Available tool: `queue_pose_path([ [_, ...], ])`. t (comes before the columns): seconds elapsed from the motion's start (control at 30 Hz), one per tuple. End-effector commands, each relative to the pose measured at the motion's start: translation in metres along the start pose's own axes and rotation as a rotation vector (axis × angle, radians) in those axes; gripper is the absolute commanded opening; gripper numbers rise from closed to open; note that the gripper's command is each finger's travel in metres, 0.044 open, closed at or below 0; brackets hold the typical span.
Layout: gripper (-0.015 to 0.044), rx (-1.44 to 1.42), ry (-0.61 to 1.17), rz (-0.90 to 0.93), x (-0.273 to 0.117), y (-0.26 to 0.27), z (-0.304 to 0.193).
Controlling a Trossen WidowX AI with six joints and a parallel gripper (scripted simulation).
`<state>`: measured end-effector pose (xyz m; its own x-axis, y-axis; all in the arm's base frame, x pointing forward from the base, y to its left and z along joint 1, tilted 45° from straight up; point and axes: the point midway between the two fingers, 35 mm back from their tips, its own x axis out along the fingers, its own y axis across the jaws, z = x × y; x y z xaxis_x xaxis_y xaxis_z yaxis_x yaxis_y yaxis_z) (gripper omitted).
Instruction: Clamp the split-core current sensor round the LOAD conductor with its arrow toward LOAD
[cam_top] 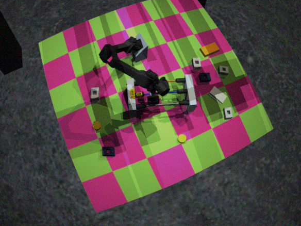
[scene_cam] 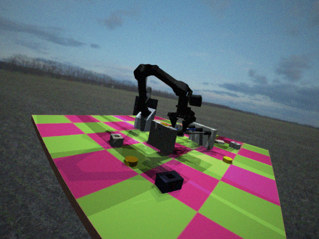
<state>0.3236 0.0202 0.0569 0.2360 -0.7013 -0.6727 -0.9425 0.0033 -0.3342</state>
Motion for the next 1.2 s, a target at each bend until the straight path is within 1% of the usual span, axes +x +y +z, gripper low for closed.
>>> queue_pose_path([
  [0.0,0.0440,-0.007,-0.015,-0.100,-0.014,0.000,0.004],
  [0.67,0.0440,-0.006,-0.015,-0.113,0.014,-0.003,0.005],
  [0.9,0.0440,-0.007,-0.016,-0.179,0.019,-0.003,0.005],
  [0.93,0.0433,-0.002,-0.020,-0.141,0.017,-0.003,0.006],
  [1.17,0.0387,-0.002,-0.020,-0.141,0.017,-0.003,0.006],
])
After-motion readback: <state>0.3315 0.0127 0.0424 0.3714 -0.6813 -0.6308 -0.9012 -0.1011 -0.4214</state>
